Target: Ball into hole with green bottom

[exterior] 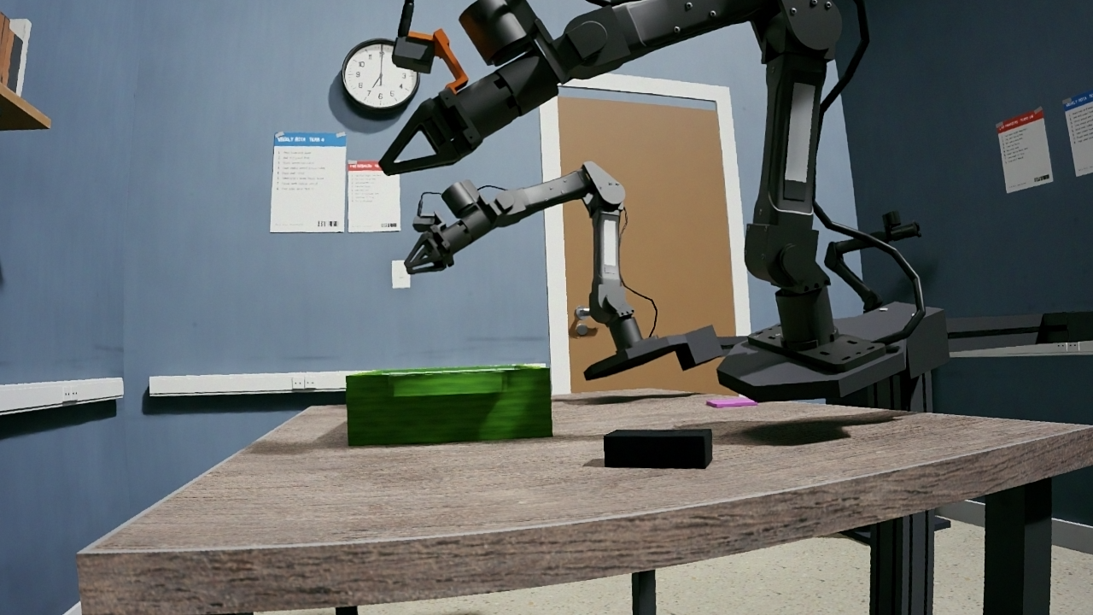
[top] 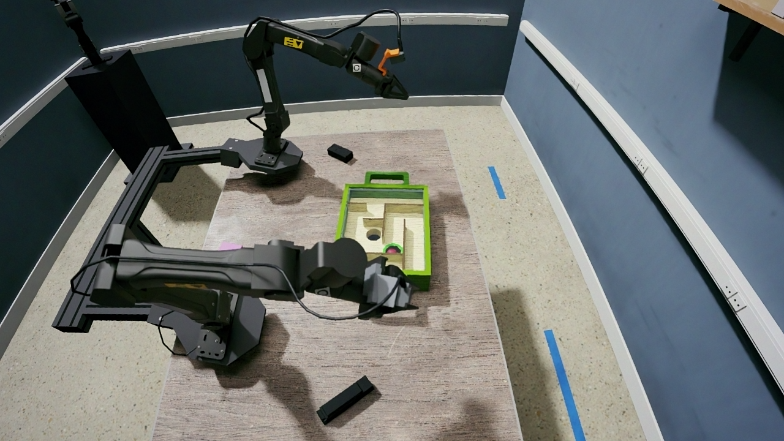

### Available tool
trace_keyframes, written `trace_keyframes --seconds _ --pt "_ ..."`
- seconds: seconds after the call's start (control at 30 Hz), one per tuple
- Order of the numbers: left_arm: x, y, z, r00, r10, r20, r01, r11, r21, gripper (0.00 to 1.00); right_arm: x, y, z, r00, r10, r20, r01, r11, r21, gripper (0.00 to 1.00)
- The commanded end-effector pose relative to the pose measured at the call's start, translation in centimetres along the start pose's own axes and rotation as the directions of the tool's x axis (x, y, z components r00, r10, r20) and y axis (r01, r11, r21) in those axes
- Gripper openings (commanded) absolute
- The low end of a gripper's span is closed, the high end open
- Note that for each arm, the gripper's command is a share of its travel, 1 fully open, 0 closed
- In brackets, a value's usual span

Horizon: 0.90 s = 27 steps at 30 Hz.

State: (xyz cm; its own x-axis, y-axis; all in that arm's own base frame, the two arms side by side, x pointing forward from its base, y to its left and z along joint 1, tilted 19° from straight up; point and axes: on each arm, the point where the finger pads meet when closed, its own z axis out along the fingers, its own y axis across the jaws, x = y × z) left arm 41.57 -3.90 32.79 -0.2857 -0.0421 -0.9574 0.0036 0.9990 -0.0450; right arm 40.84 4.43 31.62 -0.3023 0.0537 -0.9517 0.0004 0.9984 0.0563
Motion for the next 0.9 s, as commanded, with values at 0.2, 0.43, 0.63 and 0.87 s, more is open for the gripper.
trace_keyframes --seconds 0.2,0.43,0.63,0.87 --pt "-6.5 2.7 -5.2 0.956 0.054 0.289 -0.063 0.998 0.022 0.36 -8.0 -2.9 -5.0 0.948 -0.067 0.311 0.078 0.997 -0.024 0.36" --pt "-5.9 3.4 -5.3 0.960 0.055 0.275 -0.059 0.998 0.005 0.36 -8.2 -3.5 -5.7 0.945 -0.070 0.319 0.076 0.997 -0.006 0.36" --pt "-10.1 3.2 -7.7 0.927 0.034 0.373 -0.038 0.999 0.003 0.36 -11.2 -3.8 -7.6 0.918 -0.053 0.392 0.053 0.999 0.011 0.36" --pt "-9.4 3.0 -7.2 0.938 0.049 0.344 -0.050 0.999 -0.006 0.36 -10.0 -4.0 -6.5 0.937 -0.062 0.345 0.055 0.998 0.030 0.36"
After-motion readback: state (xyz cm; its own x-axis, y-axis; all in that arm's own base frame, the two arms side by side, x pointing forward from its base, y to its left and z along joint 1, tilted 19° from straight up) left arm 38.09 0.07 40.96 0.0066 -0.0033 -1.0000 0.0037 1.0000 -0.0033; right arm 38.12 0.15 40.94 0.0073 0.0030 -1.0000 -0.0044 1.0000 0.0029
